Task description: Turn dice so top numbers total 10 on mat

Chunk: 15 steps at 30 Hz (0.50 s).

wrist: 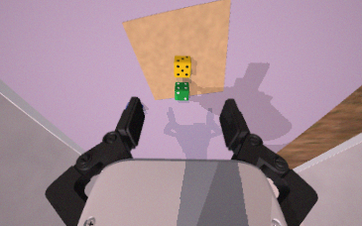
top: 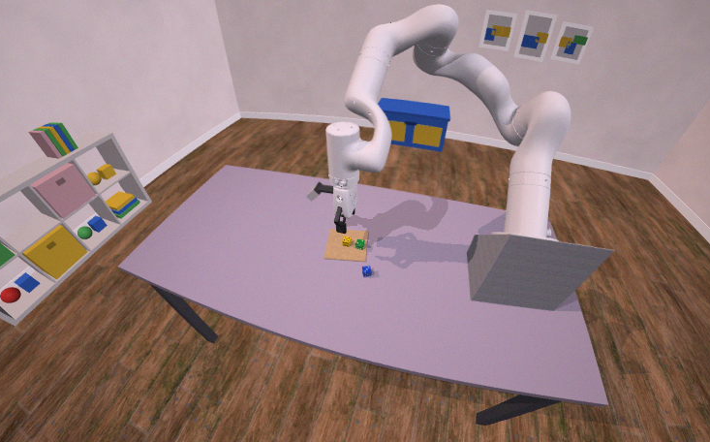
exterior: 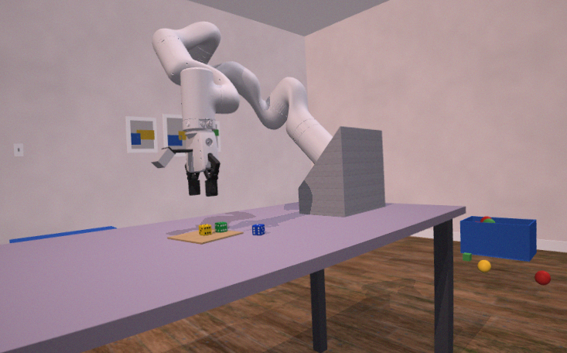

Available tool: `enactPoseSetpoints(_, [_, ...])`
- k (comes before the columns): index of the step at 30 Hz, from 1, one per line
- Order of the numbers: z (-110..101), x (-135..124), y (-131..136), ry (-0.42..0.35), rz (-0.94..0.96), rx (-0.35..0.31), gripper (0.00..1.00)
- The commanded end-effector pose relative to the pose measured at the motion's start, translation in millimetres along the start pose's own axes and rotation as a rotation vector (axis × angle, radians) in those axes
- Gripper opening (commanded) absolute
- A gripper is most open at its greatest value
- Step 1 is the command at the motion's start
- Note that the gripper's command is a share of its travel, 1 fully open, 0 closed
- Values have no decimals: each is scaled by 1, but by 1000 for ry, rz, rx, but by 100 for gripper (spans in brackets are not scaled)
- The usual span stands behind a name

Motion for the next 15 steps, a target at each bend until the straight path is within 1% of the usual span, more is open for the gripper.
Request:
enactPoseSetpoints(1, [-1, 1, 0, 1, 2, 0, 100])
enactPoseSetpoints(7, [-1, 0, -1, 2, 27, 0, 100])
enactPoseSetpoints(15, [-1, -1, -3, 2, 110, 1, 100])
Point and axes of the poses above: the point where the finger pads meet when closed, its own z axis out along the fingers, its own y axis across the jaws, x = y × z, the point moved 2 cm from there along -z, back along the fingers, and after that the axes turned 4 degrees about -z, right-handed, at the moved point
